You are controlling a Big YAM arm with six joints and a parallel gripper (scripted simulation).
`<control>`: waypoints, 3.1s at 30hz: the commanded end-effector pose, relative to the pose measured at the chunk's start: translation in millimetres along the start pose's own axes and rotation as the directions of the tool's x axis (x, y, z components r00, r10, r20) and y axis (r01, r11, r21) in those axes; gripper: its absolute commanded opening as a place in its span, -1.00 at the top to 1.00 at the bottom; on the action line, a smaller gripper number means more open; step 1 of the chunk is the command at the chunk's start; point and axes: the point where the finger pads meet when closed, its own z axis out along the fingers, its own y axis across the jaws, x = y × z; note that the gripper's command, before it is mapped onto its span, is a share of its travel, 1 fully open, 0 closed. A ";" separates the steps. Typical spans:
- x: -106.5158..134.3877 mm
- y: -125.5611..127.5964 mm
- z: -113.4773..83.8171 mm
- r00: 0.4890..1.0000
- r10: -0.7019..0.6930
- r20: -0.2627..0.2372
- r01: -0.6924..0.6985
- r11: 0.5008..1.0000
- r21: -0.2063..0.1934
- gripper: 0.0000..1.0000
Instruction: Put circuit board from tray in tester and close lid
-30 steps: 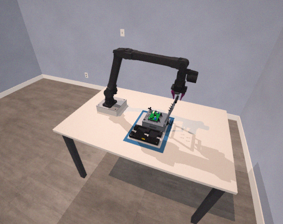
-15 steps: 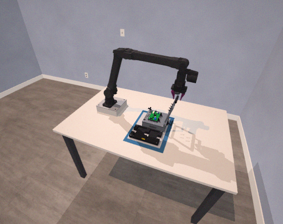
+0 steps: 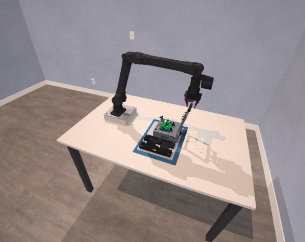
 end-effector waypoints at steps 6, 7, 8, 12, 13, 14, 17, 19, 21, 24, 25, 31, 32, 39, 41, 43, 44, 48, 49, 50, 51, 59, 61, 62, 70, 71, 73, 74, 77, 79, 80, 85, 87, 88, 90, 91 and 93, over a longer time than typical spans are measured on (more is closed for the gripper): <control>10.1 3.8 -3.3 1.000 -0.005 0.002 0.005 1.000 -0.024 0.04; 10.1 3.8 -3.3 1.000 -0.005 0.002 0.005 1.000 -0.024 0.04; 10.1 3.8 -3.3 1.000 -0.005 0.002 0.005 1.000 -0.024 0.04; 10.1 3.8 -3.3 1.000 -0.005 0.002 0.005 1.000 -0.024 0.04; 10.1 3.8 -3.3 1.000 -0.005 0.002 0.005 1.000 -0.024 0.04; 10.1 3.8 -3.3 1.000 -0.005 0.002 0.005 1.000 -0.024 0.04; 10.1 3.8 -3.3 1.000 -0.005 0.002 0.005 1.000 -0.024 0.04; 10.1 3.8 -3.3 1.000 -0.005 0.002 0.005 1.000 -0.024 0.04; 10.1 3.8 -3.3 1.000 -0.005 0.002 0.005 1.000 -0.024 0.04; 10.1 3.8 -3.3 1.000 -0.005 0.002 0.005 1.000 -0.024 0.04; 10.1 3.8 -3.3 1.000 -0.005 0.002 0.005 1.000 -0.024 0.04; 10.1 3.7 -3.3 1.000 -0.005 0.002 0.005 1.000 -0.025 0.04; 10.1 3.7 -3.3 1.000 -0.005 0.002 0.005 1.000 -0.025 0.04; 10.2 3.1 -3.9 1.000 -0.005 0.002 0.005 1.000 -0.028 0.04; 10.2 2.9 -4.3 1.000 -0.005 0.002 0.005 1.000 -0.029 0.04; 10.2 2.7 -4.5 1.000 -0.005 0.002 0.005 1.000 -0.030 0.04; 10.2 2.7 -4.5 1.000 -0.005 0.002 0.005 1.000 -0.030 0.04; 10.2 2.1 -5.7 1.000 -0.005 0.003 0.005 0.999 -0.035 0.04; 10.2 1.9 -6.1 1.000 -0.005 0.003 0.005 0.999 -0.036 0.04; 10.3 1.7 -6.5 1.000 -0.005 0.003 0.005 0.999 -0.037 0.04; 10.3 1.5 -6.9 1.000 -0.005 0.003 0.005 0.999 -0.038 0.04; 10.4 0.3 -9.6 1.000 -0.005 0.003 0.005 0.999 -0.047 0.04; 10.4 0.3 -9.6 1.000 -0.005 0.003 0.005 0.999 -0.047 0.04; 10.4 0.4 -8.6 1.000 -0.005 0.003 0.005 0.999 -0.045 0.04; 10.3 1.1 -2.3 1.000 -0.005 0.003 0.005 0.999 -0.035 0.04; 10.3 1.1 -2.0 1.000 -0.005 0.003 0.005 0.999 -0.035 0.04; 10.3 1.2 -1.5 1.000 -0.005 0.003 0.005 0.999 -0.034 0.04; 10.3 1.2 -1.3 1.000 -0.005 0.003 0.005 0.999 -0.034 0.04; 10.3 1.2 -1.1 1.000 -0.005 0.003 0.005 0.999 -0.033 0.04; 10.3 1.3 -0.9 1.000 -0.005 0.002 0.005 0.999 -0.033 0.04; 10.3 1.3 -0.9 1.000 -0.005 0.002 0.005 0.999 -0.033 0.04; 10.3 1.3 -0.6 1.000 -0.005 0.002 0.005 0.999 -0.032 0.04; 10.3 1.3 -0.5 1.000 -0.005 0.002 0.005 0.999 -0.032 0.04; 10.3 1.3 -0.5 1.000 -0.005 0.002 0.005 0.999 -0.032 0.04; 10.3 1.3 -0.4 1.000 -0.005 0.002 0.005 0.999 -0.032 0.04; 10.3 1.3 -0.4 1.000 -0.005 0.002 0.005 0.999 -0.032 0.04; 10.3 1.3 -0.4 1.000 -0.005 0.002 0.005 0.999 -0.032 0.04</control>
